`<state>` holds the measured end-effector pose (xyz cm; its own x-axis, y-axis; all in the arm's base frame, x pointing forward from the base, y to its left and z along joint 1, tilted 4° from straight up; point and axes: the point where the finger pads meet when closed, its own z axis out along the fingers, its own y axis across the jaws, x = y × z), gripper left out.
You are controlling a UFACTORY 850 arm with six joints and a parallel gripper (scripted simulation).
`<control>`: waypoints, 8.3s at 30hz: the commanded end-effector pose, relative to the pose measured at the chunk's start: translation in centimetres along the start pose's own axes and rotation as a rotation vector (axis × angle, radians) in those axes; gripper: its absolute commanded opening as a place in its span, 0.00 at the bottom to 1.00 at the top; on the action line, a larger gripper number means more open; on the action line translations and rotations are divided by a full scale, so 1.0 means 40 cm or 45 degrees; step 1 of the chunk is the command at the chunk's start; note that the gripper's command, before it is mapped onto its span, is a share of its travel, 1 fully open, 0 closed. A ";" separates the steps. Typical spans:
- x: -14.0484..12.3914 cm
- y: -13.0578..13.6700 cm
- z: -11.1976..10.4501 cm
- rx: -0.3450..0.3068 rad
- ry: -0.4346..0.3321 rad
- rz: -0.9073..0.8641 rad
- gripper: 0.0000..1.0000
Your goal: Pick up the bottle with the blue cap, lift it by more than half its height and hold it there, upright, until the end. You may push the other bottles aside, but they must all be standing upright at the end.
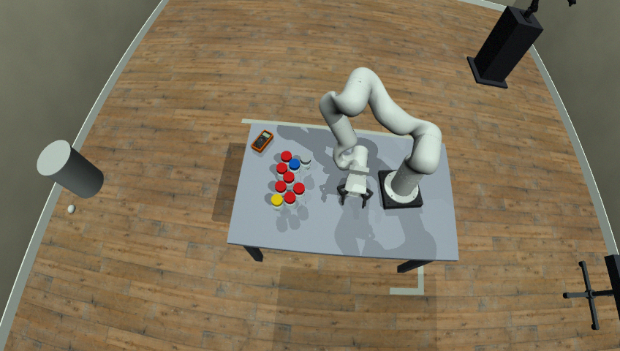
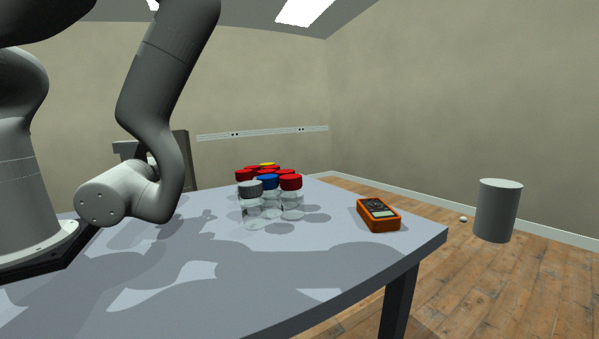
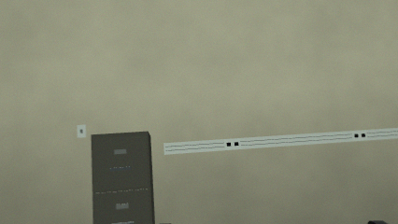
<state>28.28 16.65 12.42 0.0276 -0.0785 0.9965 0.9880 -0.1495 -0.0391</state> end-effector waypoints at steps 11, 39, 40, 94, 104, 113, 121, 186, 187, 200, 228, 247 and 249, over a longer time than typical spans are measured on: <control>0.001 0.000 0.000 0.000 0.000 -0.001 1.00; 0.024 0.053 -0.010 0.344 -0.044 -0.052 0.79; 0.026 0.057 -0.011 0.367 -0.051 -0.056 0.79; 0.179 0.437 -0.149 1.212 -0.933 -0.389 0.79; 0.250 0.541 -0.169 1.251 -1.160 -0.484 0.79; 0.331 0.637 -0.181 1.251 -1.367 -0.578 0.79; 0.418 0.721 -0.187 1.222 -1.548 -0.668 0.79; 0.718 0.922 -0.180 1.015 -1.999 -0.935 0.79; 0.718 0.922 -0.180 1.015 -1.999 -0.935 0.79; 0.718 0.922 -0.180 1.015 -1.999 -0.935 0.79; 0.630 0.888 -0.246 1.326 -1.878 -1.216 0.79; 0.529 0.832 -0.319 1.684 -1.686 -1.530 0.79; 0.518 0.825 -0.326 1.721 -1.663 -1.562 0.79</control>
<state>60.12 -2.28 31.69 -0.9877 0.1563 -0.0010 0.1560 0.9852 -0.0713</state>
